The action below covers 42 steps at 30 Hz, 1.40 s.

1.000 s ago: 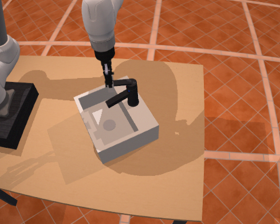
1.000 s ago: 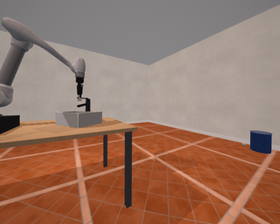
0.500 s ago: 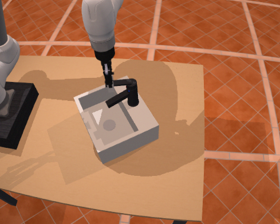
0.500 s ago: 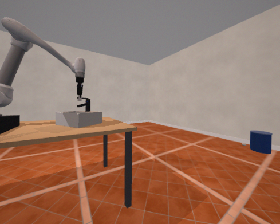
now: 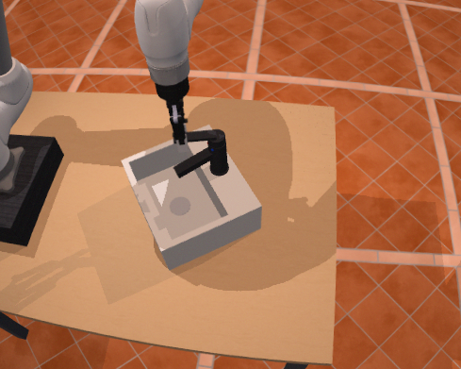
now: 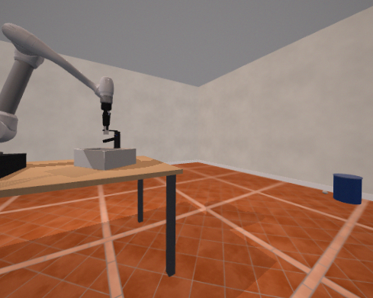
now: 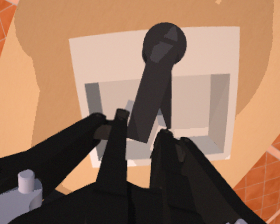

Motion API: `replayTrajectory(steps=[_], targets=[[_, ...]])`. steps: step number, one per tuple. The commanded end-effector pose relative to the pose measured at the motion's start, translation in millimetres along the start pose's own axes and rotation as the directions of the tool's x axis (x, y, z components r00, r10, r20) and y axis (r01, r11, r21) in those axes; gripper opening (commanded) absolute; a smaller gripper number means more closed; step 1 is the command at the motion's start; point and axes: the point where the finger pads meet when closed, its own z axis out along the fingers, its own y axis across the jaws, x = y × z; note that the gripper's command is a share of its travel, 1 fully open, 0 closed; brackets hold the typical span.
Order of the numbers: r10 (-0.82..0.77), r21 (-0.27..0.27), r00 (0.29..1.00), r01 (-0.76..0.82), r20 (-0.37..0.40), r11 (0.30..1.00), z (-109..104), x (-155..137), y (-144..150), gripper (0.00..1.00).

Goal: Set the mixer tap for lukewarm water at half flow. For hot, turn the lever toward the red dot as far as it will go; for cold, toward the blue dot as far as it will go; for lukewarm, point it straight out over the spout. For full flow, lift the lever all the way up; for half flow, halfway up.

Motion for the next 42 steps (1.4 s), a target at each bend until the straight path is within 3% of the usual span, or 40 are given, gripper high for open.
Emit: replayTrajectory(steps=[1,28,42], targets=[[0.0,0.0,1.0,0.0,0.0,1.0,0,0,0,0.0],[-0.012,0.0,1.0,0.012,0.0,1.0,0,0,1,0.0],[-0.272,0.0,0.962,0.272,0.0,0.962,0,3,24,0.0]])
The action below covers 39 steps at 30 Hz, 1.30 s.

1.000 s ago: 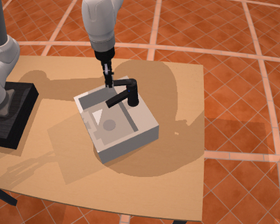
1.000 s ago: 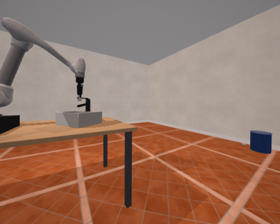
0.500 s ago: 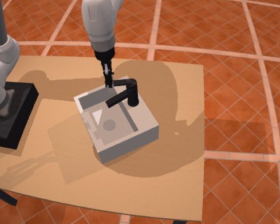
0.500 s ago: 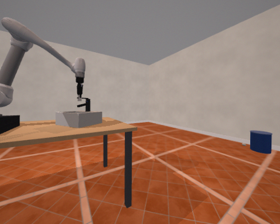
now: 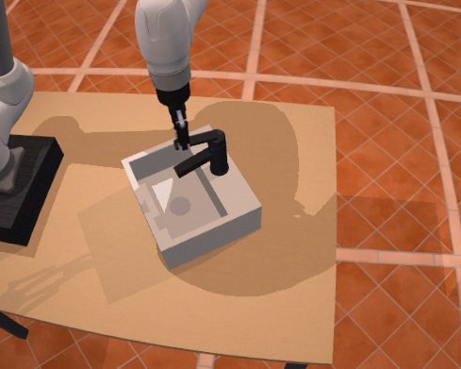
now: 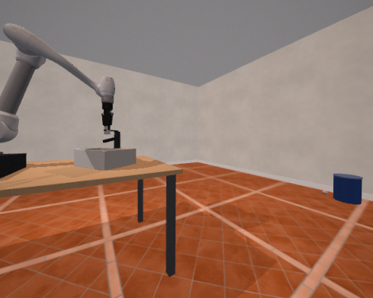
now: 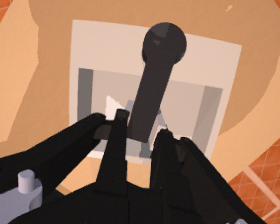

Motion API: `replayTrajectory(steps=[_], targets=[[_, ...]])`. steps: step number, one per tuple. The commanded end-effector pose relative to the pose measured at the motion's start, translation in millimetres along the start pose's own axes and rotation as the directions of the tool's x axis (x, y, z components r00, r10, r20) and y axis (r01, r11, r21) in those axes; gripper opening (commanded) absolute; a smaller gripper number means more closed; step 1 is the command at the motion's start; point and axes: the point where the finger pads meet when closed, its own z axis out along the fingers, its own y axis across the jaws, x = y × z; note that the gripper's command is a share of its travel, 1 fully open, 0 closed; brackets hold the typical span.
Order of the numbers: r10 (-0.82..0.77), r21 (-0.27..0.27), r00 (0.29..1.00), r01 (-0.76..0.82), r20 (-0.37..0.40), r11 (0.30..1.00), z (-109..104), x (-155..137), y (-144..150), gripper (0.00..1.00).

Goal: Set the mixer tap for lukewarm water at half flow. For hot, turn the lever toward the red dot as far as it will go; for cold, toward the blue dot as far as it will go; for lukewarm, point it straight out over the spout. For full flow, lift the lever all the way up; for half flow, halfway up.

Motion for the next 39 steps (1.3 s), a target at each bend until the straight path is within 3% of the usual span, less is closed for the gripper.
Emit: replayTrajectory(steps=[1,7,39], targets=[[-0.083,0.002,0.997,0.083,-0.001,0.997,-0.1,0.3,7.2,0.0],[-0.152,0.002,0.988,0.152,-0.002,0.988,-0.1,1.0,13.2,0.0],[-0.154,0.002,0.988,0.154,-0.002,0.988,-0.1,1.0,13.4,0.0]])
